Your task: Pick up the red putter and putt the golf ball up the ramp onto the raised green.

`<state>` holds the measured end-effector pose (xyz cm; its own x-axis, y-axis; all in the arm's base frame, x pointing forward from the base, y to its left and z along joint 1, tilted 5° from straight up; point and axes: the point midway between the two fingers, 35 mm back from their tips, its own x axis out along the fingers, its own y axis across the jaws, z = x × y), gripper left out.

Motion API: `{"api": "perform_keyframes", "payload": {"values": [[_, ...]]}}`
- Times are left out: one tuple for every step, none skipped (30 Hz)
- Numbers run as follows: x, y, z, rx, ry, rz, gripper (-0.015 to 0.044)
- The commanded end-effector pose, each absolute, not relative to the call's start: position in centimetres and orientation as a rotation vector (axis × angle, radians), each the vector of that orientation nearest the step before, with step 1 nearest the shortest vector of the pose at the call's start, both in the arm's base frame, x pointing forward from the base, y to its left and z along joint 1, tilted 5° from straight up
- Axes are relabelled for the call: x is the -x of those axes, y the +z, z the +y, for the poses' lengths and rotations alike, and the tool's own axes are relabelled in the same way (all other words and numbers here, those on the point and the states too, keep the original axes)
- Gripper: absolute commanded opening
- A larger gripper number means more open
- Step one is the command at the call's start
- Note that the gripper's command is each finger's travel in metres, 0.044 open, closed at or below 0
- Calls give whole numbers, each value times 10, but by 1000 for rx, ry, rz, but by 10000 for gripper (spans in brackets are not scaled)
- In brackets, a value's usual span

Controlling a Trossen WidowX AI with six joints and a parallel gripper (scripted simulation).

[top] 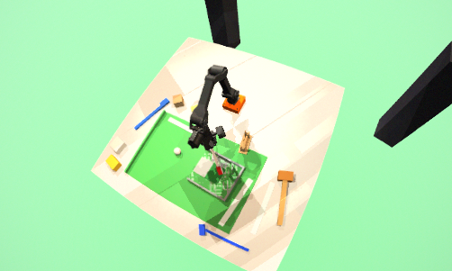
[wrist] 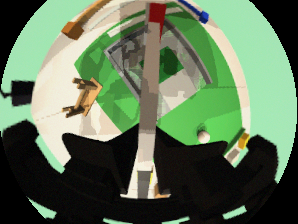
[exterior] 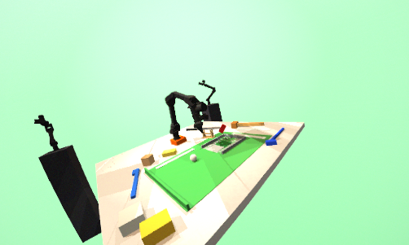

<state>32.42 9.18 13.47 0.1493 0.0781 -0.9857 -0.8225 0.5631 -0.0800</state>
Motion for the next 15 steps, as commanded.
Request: {"api": "perform_keyframes", "payload": {"values": [[-333, 137, 66, 671, 660, 1294, 0], [-334, 137, 61, 654, 641, 1299, 0], [-336, 138, 55, 637, 622, 1304, 0], [-337, 138, 49, 619, 603, 1309, 0], [-338, 139, 44, 602, 584, 1313, 0], [-339, 139, 38, 586, 566, 1317, 0], [-340, 140, 34, 572, 551, 1321, 0], [-340, 140, 30, 561, 539, 1323, 0], [-341, 140, 26, 552, 528, 1327, 0], [-342, 141, 22, 540, 515, 1331, 0], [-342, 141, 16, 527, 500, 1336, 0], [-343, 141, 10, 514, 484, 1342, 0], [-343, 142, 4, 500, 467, 1347, 0], [-344, 142, -2, 486, 451, 1352, 0], [-344, 142, -8, 472, 435, 1357, 0]]}}
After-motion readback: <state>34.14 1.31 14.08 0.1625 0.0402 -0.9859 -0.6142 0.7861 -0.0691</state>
